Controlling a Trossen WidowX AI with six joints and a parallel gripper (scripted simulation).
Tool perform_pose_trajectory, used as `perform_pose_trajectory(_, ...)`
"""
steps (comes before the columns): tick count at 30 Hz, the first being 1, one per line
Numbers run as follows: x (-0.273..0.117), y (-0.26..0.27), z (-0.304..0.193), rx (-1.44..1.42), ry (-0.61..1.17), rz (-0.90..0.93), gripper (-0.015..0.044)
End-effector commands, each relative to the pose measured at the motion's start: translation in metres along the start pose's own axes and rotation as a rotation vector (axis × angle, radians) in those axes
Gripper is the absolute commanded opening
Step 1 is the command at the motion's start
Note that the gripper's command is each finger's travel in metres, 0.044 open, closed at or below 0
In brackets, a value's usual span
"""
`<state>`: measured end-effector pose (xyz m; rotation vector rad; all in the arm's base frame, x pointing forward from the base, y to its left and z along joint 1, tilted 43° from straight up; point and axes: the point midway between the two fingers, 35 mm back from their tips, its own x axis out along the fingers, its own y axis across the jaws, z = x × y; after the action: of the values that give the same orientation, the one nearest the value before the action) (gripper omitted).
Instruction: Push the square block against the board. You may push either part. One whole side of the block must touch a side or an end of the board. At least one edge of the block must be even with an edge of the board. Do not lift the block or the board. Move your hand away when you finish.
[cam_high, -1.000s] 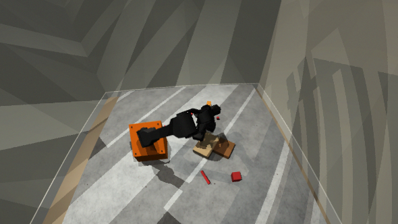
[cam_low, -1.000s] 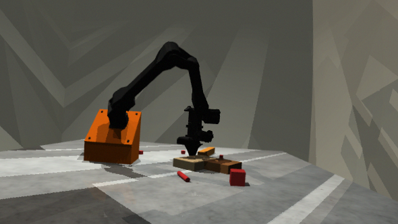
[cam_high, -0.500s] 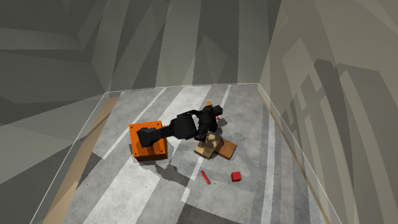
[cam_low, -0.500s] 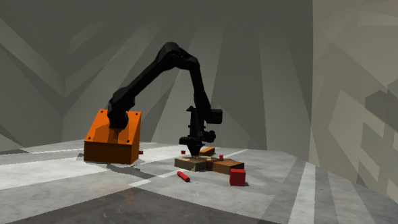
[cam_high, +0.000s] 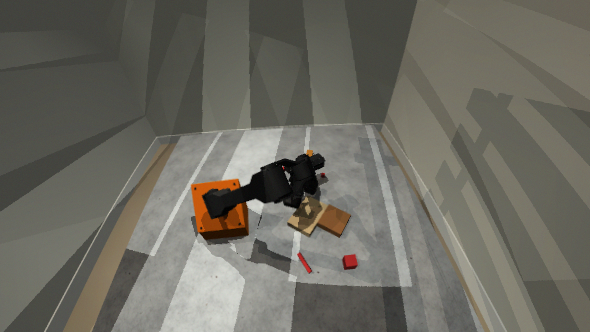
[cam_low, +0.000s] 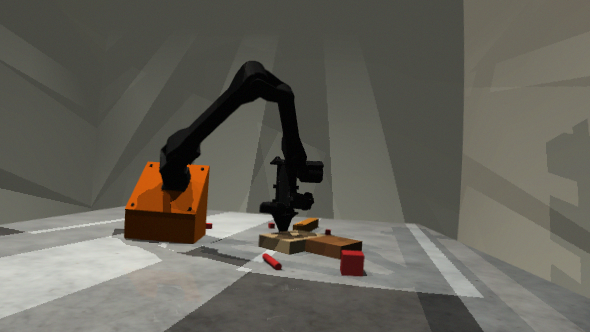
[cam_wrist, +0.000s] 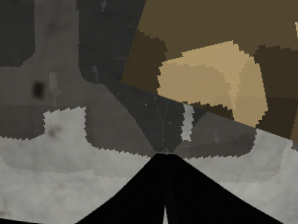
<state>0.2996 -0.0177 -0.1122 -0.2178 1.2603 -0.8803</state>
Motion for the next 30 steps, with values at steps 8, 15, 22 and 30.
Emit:
perform_pose_trajectory(8,0.002,0.000,-0.021,0.000,0.006,-0.004,0.0000)
perform_pose_trajectory(15,0.002,-0.001,-0.030,-0.001,0.006,-0.006,0.0000)
perform_pose_trajectory(22,-0.054,0.000,-0.024,0.000,0.007,-0.003,0.0000)
perform_pose_trajectory(30,-0.052,-0.003,-0.018,-0.059,-0.006,0.004,0.0000)
